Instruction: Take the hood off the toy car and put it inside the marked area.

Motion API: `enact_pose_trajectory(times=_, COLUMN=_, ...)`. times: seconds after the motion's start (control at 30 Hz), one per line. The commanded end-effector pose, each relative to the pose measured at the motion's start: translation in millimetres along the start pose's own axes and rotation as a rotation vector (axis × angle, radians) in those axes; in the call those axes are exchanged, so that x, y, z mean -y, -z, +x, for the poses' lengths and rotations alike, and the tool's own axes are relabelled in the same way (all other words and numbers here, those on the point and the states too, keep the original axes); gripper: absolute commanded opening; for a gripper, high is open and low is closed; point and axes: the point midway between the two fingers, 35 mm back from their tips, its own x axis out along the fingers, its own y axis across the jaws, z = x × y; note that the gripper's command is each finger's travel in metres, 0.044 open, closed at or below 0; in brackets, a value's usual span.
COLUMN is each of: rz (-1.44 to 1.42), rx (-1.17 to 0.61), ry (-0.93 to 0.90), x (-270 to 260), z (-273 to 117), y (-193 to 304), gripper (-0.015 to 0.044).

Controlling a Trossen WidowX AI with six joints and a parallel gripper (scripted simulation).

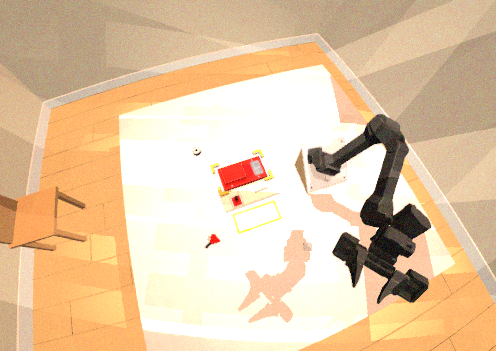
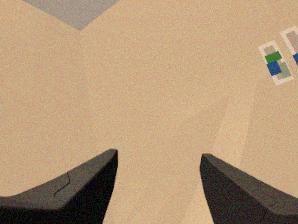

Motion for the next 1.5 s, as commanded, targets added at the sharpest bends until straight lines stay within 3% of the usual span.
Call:
enact_pose_trajectory(times=0.0, rz=-0.006, rx=-0.002, ry=-0.001, x=0, z=1, y=1, gripper=0.0247)
enact_pose_trajectory(times=0.27, rz=-0.313, rx=-0.129, ry=-0.008, x=26, z=23, y=64, gripper=0.0440)
enact_pose_trajectory(times=0.53, rz=-0.680, rx=-0.346, ry=0.045, x=98, z=49, y=131, gripper=0.0440)
enact_pose_trajectory(times=0.9, rz=-1.084, rx=-0.796, ry=0.201, x=255, z=55, y=187, gripper=0.0440)
enact_pose_trajectory(times=1.17, rz=-1.193, rx=-1.193, ry=0.351, x=379, z=24, y=185, gripper=0.0440)
enact_pose_trajectory(times=1.47, rz=-1.090, rx=-1.613, ry=0.505, x=493, z=-42, y=147, gripper=0.0440)
